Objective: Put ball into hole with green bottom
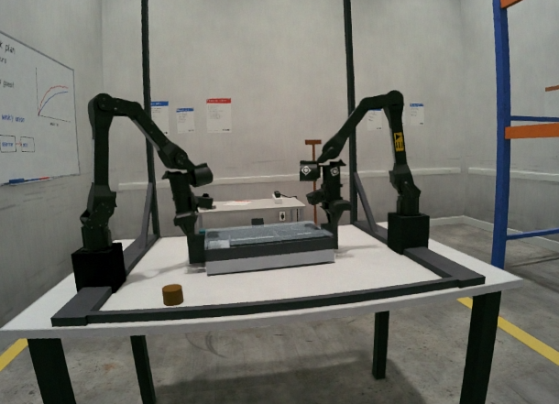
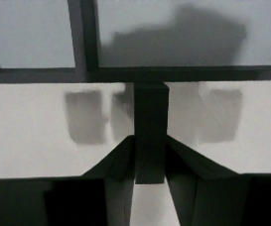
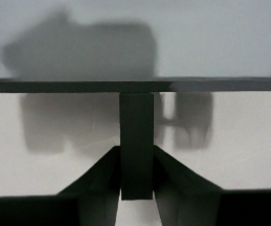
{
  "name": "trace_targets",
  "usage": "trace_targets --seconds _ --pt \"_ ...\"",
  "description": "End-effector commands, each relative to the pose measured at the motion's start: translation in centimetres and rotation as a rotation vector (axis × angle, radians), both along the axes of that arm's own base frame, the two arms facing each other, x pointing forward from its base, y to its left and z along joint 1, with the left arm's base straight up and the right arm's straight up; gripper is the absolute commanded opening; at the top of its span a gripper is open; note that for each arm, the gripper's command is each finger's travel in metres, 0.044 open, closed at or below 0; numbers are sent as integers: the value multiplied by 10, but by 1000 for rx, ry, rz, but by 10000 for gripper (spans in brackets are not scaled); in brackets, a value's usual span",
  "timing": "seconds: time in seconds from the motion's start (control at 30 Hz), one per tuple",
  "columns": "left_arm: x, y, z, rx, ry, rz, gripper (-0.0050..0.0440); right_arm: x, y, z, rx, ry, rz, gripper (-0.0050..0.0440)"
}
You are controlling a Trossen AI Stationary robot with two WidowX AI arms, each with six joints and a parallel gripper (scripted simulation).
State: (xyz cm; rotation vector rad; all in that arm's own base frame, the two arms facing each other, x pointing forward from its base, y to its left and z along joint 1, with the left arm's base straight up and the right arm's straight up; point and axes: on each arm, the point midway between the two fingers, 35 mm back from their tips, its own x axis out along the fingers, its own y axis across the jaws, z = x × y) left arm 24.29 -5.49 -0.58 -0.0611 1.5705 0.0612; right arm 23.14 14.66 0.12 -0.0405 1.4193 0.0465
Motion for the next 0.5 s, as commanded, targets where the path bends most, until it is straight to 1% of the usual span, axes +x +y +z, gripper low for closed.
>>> trace_targets --seconds 0.0,0.07,0.1,0.13,0.2,0.27,0.37,0.4,0.47 --pt "6 -3 2 0 -24 -2 -50 1 3 -1 8 -15 3 -50" --pt "7 -4 0 0 -27 -1 -50 7 10 10 34 -39 4 -50" --pt "5 -4 -2 1 -21 -1 -50 8 10 10 35 -40 6 -50" --pt "11 -5 4 -4 -42 -1 -50 8 10 10 35 -39 6 -50" --pt "11 -5 4 -4 -42 -1 -50 8 10 10 35 -39 6 -50" --pt "6 -1 -1 1 -22 -1 -50 9 7 9 32 -38 4 -50" --pt "8 -1 2 -3 -37 -1 -50 5 5 6 26 -27 5 -50" --pt "11 -2 4 -5 -45 -1 181 7 6 7 28 -33 5 -50" --pt "11 -2 4 -5 -45 -1 181 7 6 7 27 -34 6 -50"
